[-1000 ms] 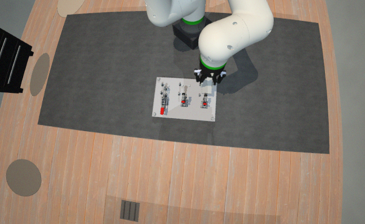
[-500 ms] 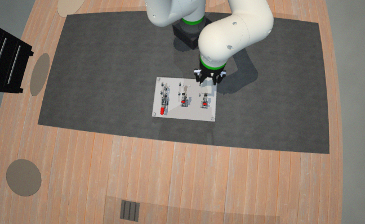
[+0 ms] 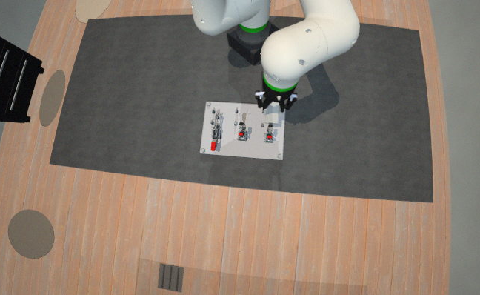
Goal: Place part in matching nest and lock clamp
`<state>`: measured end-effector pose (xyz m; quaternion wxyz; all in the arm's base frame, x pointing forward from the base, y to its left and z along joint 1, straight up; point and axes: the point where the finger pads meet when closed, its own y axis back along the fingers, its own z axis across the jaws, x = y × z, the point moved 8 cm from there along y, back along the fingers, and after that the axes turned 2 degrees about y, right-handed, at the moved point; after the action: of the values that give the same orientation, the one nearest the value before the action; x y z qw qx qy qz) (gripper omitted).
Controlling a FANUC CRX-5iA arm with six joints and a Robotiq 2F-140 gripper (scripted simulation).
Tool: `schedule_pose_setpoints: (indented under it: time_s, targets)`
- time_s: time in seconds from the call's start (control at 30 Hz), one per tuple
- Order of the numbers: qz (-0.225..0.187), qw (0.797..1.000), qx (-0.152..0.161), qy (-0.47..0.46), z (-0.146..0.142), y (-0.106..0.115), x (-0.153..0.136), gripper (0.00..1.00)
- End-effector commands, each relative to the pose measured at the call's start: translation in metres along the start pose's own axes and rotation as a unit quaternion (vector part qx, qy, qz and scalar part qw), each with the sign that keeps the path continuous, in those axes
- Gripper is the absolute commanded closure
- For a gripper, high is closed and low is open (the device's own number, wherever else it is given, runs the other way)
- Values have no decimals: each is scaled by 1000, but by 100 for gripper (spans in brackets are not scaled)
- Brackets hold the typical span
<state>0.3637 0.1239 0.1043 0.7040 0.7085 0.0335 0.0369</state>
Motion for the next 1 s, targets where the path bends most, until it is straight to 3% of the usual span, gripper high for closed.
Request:
schedule_pose_setpoints:
  time_s: [0.0,0.97]
  targets:
    - [0,1000,0,0,0,0,0,100]
    - [0,1000,0,0,0,-31,1,100]
